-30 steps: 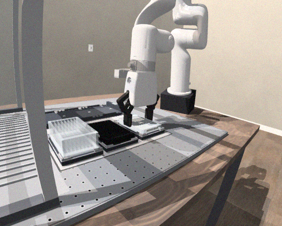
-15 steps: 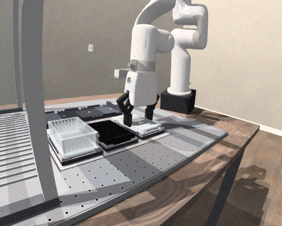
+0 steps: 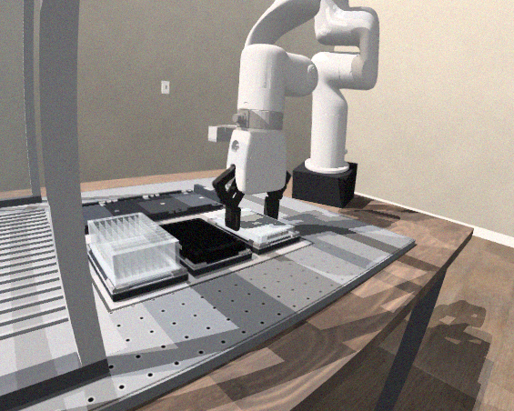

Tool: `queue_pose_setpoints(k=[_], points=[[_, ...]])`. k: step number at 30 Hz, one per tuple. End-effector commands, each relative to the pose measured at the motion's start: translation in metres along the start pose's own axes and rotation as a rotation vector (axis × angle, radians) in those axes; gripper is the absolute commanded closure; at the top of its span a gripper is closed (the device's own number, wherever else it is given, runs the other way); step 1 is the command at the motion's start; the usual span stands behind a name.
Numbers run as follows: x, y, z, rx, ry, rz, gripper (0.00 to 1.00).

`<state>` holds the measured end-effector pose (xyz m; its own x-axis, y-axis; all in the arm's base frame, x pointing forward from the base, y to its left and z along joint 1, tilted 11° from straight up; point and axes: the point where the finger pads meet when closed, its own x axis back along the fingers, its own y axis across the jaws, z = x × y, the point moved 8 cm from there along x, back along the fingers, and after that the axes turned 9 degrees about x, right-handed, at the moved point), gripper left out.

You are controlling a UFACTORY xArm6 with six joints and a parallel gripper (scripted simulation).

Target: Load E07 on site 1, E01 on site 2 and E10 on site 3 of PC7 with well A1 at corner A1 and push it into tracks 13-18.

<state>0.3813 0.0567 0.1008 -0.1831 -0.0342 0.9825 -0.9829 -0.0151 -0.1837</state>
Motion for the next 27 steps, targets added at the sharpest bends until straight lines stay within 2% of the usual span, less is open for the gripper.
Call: queue_pose_setpoints(k=[1, 11, 27], points=[[0.0007, -0.0009, -0.0001, 0.0, 0.0, 0.003, 1.0], [0.0007, -0.0009, -0.0001, 0.0, 0.0, 0.003, 1.0], [0.0101, -0.001, -0.0001, 0.0, 0.0, 0.003, 1.0]])
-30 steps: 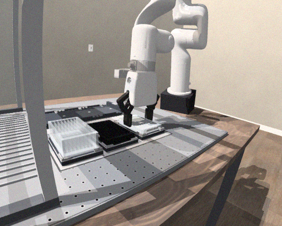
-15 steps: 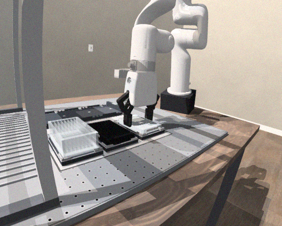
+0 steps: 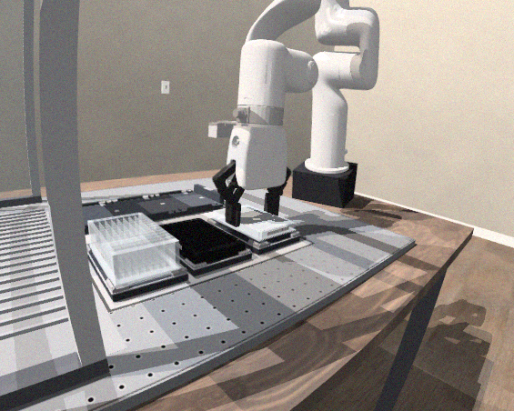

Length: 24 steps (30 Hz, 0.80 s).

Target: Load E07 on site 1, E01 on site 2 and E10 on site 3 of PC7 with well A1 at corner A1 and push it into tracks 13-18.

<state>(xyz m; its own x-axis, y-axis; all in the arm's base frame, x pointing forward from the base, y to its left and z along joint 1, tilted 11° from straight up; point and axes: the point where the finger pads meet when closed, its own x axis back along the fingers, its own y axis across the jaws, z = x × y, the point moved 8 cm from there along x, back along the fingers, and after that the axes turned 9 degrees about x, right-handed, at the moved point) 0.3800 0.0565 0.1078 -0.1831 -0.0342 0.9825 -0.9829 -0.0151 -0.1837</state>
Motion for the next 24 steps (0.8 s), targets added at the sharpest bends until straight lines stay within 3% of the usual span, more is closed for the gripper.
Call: queue_pose_setpoints(k=[1, 24], points=[[0.004, -0.001, 0.0, 0.0, 0.0, 0.003, 1.0], [0.014, -0.001, 0.0, 0.0, 0.0, 0.003, 1.0]])
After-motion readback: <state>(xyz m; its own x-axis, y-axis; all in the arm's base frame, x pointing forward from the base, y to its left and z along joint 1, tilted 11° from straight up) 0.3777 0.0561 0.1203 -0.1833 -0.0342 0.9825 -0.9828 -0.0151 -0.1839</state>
